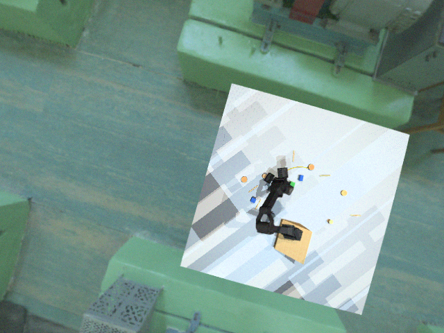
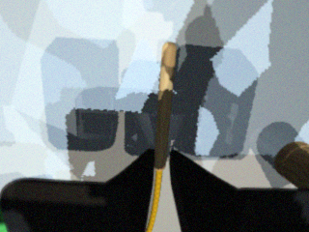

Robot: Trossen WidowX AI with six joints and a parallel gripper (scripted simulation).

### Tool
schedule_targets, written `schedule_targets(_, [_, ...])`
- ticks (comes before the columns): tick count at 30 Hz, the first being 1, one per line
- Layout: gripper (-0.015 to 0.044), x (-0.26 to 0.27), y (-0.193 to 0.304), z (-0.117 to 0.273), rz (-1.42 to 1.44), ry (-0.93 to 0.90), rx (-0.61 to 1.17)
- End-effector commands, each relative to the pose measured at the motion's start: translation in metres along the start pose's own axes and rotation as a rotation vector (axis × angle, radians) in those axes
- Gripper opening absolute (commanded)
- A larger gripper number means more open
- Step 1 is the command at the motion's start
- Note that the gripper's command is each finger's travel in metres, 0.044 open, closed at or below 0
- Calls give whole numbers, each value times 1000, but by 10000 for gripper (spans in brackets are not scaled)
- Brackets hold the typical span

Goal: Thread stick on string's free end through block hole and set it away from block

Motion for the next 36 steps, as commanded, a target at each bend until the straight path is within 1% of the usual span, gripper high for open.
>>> schedule_targets(1, [0, 0, 0, 0, 1, 0, 0])
schedule_targets(9, [0, 0, 0, 1, 1, 0, 0])
schedule_targets(36, [0, 0, 2, 36, 1, -4, 2])
Point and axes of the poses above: the point midway between the two fingers, 35 mm back from their tips, its own z axis back along the fingers, its own x axis across the jaws, y = z × x, the point moved 3 cm from there along z, back along the fingers, and after that the axes turned 14 degrees about -z, right-handed, at the moved point
